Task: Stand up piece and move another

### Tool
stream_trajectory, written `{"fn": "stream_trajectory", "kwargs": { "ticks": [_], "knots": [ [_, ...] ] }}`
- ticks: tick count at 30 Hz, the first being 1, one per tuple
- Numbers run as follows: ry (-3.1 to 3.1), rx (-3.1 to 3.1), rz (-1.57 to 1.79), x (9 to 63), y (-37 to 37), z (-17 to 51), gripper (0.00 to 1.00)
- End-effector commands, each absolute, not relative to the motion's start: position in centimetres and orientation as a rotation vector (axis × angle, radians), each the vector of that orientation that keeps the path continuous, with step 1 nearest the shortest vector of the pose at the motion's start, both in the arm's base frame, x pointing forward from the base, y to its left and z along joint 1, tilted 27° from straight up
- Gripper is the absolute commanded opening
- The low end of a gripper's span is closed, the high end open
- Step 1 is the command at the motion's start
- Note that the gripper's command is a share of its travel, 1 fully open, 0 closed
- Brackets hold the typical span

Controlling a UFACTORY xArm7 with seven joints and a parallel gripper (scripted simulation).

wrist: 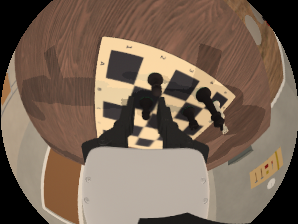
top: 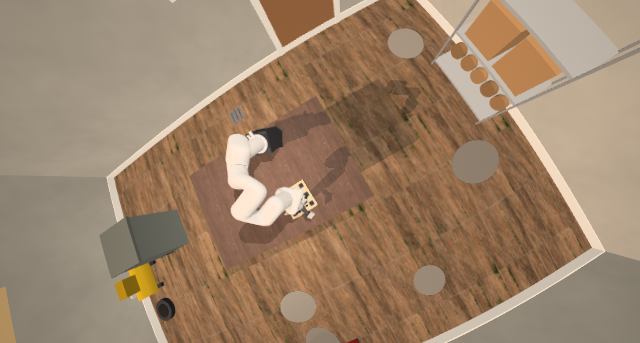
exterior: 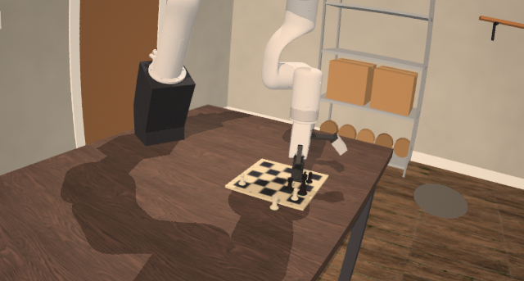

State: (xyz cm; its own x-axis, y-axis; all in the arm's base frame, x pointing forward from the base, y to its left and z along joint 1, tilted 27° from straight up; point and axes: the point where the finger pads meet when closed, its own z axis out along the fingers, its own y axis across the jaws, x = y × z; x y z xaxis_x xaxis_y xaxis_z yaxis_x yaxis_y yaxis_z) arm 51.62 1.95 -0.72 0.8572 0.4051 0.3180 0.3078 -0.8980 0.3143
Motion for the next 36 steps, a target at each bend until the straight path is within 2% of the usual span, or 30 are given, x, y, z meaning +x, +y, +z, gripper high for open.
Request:
{"fn": "stream_trajectory", "kwargs": {
  "ticks": [1,11,12,36],
  "knots": [
    [0.543,2.780,0.561,51.70,2.01,-0.62,0.34],
    [0.543,2.780,0.561,51.70,2.01,-0.62,0.34],
    [0.543,2.780,0.561,51.70,2.01,-0.62,0.00],
    [0.543,2.780,0.561,51.70,2.01,-0.62,0.00]
  ]
}}
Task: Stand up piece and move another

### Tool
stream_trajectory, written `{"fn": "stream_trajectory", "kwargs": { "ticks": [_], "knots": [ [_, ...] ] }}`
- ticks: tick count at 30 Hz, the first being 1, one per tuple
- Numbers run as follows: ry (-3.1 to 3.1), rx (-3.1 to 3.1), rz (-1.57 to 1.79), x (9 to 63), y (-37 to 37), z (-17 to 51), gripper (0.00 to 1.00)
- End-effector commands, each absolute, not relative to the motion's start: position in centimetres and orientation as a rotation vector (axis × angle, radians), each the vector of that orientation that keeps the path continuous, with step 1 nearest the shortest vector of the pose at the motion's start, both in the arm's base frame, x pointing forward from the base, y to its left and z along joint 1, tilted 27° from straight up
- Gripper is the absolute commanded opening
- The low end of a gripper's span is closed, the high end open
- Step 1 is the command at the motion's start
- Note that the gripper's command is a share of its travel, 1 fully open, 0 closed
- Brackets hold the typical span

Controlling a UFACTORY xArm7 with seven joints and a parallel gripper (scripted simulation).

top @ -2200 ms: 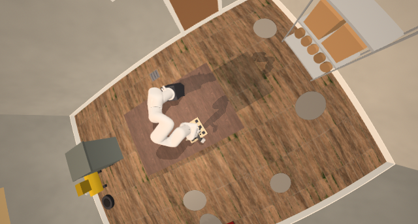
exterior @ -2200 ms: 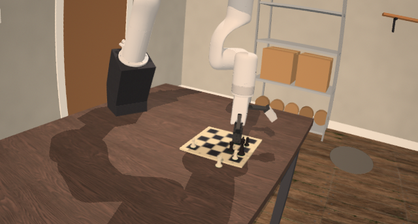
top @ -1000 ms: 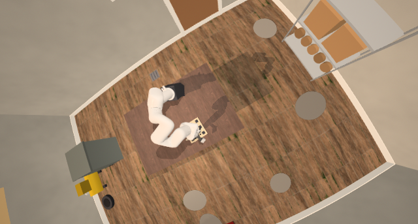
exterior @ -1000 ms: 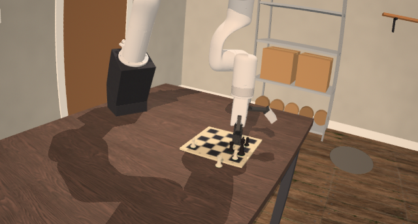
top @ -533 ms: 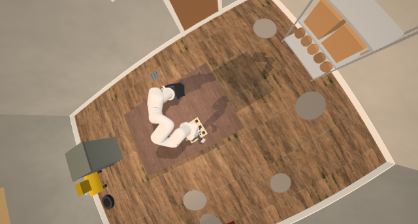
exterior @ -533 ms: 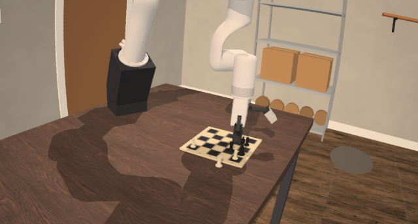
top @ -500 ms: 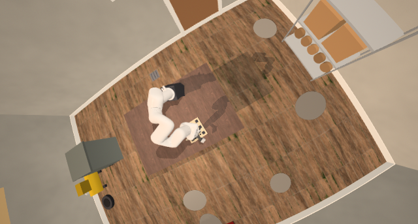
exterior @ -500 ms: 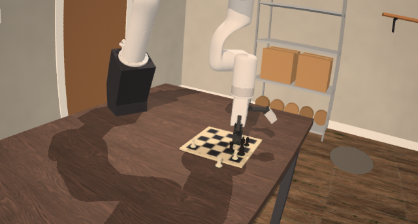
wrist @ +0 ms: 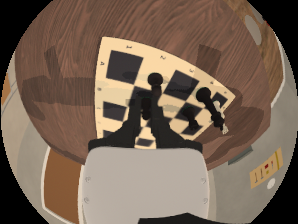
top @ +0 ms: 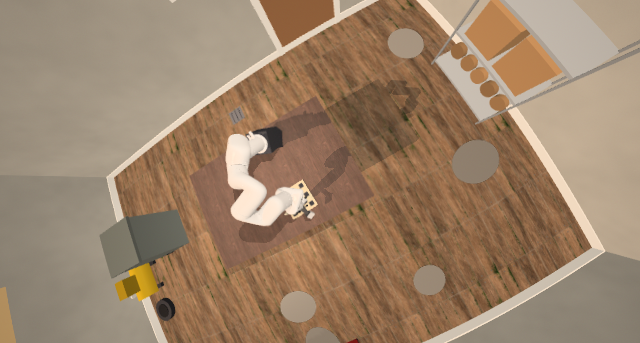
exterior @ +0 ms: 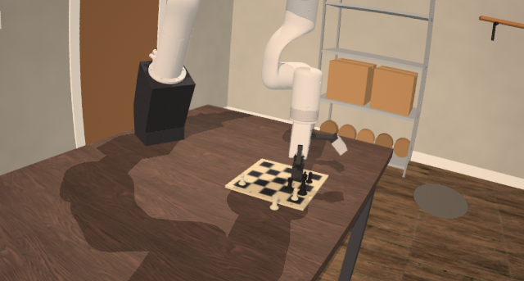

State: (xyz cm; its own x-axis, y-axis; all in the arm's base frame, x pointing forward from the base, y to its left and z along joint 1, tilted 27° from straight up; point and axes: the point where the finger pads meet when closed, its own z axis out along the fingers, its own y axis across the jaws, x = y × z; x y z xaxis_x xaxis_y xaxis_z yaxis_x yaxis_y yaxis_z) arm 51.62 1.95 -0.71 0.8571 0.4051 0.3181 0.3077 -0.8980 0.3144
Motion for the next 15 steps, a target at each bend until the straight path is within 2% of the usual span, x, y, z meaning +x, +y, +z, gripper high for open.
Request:
{"fn": "stream_trajectory", "kwargs": {
  "ticks": [1,15],
  "knots": [
    [0.543,2.780,0.561,51.70,2.01,-0.62,0.00],
    [0.543,2.780,0.561,51.28,2.19,0.29,0.00]
  ]
}}
